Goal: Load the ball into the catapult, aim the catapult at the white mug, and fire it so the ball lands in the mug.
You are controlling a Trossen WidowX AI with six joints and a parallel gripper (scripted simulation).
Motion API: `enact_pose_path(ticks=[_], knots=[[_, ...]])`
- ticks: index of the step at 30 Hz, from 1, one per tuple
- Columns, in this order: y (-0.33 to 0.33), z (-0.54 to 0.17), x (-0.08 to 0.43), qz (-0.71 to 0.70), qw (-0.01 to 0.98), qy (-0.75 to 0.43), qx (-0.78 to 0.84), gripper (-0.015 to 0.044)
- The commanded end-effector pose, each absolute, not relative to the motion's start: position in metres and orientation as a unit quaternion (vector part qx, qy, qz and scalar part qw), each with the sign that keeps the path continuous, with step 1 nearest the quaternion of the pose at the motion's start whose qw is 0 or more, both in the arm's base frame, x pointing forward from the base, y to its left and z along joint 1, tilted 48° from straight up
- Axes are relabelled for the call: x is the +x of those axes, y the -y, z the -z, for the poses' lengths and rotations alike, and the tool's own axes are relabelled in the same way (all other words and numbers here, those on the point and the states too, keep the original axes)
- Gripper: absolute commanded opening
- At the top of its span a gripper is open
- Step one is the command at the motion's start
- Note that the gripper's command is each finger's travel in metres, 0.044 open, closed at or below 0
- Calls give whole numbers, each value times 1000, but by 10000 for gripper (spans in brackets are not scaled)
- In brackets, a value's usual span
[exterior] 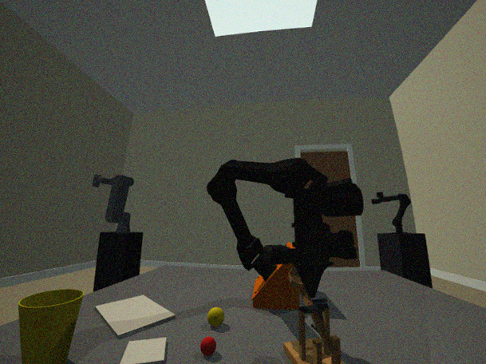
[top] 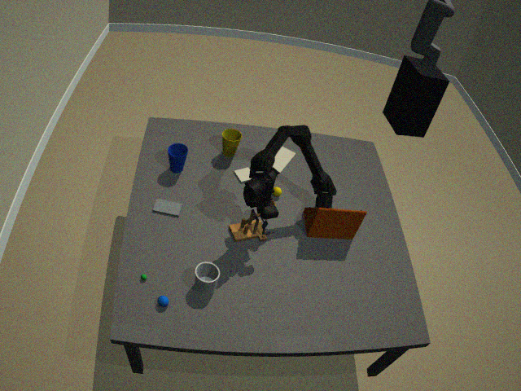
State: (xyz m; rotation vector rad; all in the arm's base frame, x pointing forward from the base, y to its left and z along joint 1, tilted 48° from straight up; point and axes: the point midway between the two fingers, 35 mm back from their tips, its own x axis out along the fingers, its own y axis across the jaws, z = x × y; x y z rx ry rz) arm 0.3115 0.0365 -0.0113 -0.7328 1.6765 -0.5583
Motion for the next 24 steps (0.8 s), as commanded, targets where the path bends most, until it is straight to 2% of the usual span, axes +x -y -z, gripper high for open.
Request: enact_pose_path(ticks=[1,24], knots=[[-31,13,307,238,577,-715,-315,0],[-9,29,287,238,577,-715,-316,0]])
